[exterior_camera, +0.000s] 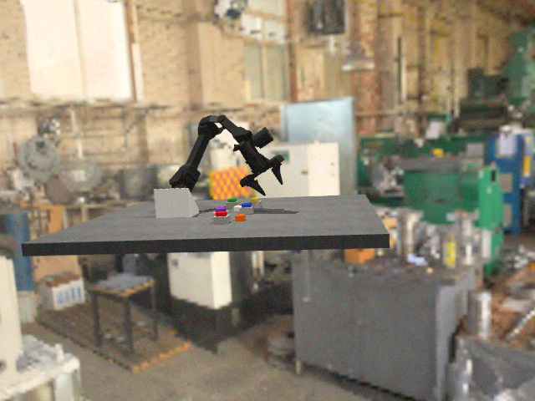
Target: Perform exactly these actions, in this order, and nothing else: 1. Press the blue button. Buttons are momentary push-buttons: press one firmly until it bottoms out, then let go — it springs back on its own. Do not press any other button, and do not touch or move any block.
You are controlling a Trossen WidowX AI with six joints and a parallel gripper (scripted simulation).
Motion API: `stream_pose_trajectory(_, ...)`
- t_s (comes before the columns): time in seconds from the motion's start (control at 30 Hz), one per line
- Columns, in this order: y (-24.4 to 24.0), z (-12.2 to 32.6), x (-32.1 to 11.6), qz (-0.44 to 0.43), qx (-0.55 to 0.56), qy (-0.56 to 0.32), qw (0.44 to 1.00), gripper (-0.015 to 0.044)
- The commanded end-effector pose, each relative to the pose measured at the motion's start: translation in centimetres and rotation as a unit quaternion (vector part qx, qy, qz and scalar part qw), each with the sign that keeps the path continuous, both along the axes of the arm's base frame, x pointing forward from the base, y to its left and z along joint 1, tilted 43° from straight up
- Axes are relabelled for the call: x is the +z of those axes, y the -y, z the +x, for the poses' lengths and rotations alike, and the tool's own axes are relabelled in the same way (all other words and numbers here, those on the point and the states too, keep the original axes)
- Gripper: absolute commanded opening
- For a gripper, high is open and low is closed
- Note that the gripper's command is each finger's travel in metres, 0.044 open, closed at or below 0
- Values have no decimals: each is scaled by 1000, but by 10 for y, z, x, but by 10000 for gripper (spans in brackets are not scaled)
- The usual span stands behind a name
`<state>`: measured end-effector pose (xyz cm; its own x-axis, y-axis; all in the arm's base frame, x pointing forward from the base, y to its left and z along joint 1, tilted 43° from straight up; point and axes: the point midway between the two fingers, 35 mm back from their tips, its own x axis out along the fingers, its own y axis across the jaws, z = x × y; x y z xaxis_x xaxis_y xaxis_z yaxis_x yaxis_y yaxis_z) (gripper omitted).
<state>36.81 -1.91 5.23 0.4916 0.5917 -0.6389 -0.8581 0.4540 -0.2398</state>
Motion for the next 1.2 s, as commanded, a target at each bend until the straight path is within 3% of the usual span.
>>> stream_pose_trajectory(0.0, 34, -53, 5, 119, -224, -397, 882, 400)
stream_pose_trajectory(0.23, 36, -89, 27, 149, -292, -551, 768, 400)
stream_pose_trajectory(0.83, 36, -90, 28, 150, -294, -555, 764, 400)
stream_pose_trajectory(1.17, -6, -91, -17, 151, -293, -554, 764, 138)
